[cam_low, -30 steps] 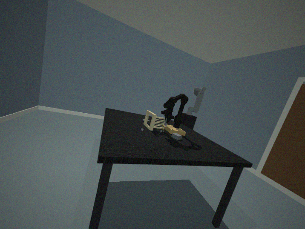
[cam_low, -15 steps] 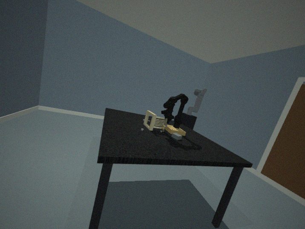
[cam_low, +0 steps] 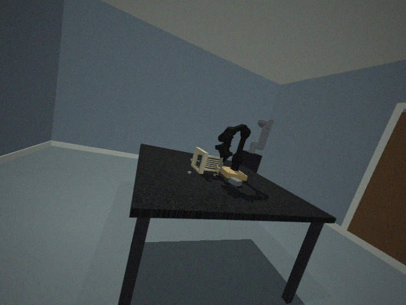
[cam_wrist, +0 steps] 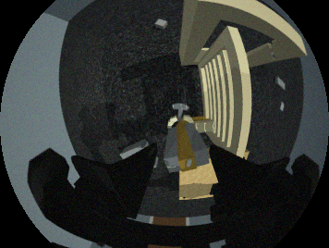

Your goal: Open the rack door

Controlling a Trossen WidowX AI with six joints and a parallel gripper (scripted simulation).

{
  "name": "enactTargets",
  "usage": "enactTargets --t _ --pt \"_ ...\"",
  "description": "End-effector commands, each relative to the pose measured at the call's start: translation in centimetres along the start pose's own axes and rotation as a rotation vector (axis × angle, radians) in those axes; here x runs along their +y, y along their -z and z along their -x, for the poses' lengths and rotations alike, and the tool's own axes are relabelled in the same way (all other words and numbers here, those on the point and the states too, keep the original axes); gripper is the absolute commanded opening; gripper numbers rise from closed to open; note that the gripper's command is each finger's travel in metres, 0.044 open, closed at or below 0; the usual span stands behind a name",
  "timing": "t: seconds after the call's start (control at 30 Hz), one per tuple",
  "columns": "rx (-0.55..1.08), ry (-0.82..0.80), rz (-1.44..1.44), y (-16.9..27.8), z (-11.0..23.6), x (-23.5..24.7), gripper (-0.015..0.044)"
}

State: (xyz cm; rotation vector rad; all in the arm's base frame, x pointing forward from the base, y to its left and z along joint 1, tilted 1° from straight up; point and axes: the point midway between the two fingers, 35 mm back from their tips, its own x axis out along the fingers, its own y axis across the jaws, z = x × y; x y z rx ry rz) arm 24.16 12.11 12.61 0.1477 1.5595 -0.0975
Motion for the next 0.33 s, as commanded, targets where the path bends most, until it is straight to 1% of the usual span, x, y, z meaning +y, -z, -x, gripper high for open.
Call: enactTargets --t 0.0,0.3 --pt "-0.003 0.003 -0.004 -0.1 0.5 0.0 0.0296" --pt "-0.003 0.003 -0.004 -0.1 1.7 0.0 0.0296"
